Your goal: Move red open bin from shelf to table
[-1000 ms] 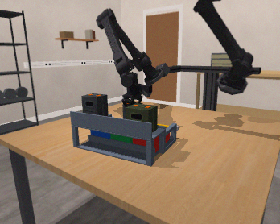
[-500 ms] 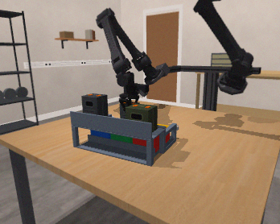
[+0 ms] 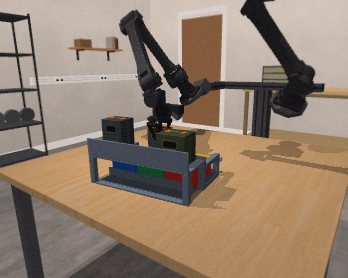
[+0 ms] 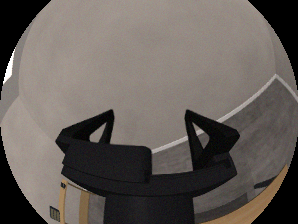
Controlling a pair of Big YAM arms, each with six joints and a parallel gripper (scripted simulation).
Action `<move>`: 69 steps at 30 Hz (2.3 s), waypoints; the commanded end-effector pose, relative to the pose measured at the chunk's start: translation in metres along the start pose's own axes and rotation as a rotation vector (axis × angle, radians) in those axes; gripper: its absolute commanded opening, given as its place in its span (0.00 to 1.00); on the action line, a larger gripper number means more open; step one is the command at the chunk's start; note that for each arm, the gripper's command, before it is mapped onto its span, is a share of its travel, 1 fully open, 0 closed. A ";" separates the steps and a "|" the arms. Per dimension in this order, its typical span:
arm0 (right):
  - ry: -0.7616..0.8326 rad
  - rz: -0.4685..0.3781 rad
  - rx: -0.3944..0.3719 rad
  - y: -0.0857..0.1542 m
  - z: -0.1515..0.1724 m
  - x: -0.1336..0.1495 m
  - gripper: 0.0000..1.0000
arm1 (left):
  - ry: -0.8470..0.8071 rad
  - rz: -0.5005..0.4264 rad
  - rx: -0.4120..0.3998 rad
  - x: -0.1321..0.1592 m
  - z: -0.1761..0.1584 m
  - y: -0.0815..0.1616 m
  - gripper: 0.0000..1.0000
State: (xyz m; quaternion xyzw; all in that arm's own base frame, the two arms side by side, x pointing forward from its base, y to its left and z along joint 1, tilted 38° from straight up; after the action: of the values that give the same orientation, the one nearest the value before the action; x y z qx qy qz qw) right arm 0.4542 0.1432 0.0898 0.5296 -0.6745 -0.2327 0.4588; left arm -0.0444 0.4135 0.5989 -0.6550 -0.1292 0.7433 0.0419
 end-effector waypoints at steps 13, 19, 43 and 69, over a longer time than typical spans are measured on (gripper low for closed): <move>-0.035 -0.043 0.098 0.037 -0.030 0.002 0.00 | 0.005 -0.050 -0.014 -0.038 0.009 0.004 1.00; -0.046 -0.046 0.110 0.039 -0.034 0.005 0.00 | 0.005 -0.050 -0.014 -0.038 0.009 0.004 1.00; -0.057 -0.054 0.127 0.045 -0.039 0.006 0.00 | 0.005 -0.050 -0.014 -0.038 0.009 0.004 1.00; -0.062 -0.055 0.131 0.046 -0.041 0.008 0.00 | 0.005 -0.050 -0.014 -0.038 0.009 0.004 1.00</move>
State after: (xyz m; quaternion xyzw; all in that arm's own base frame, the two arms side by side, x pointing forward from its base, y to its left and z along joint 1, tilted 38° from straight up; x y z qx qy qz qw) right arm 0.4582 0.1427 0.1064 0.5393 -0.6810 -0.2309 0.4383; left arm -0.0444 0.4135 0.5989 -0.6550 -0.1292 0.7433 0.0419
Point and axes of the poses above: on each arm, the point where the finger pads meet when closed, its own y axis back along the fingers, its own z axis across the jaws, x = y × z, the point moved 1 cm from there along y, back along the fingers, and after that the axes turned 6 degrees about -y, right-handed, at the moved point
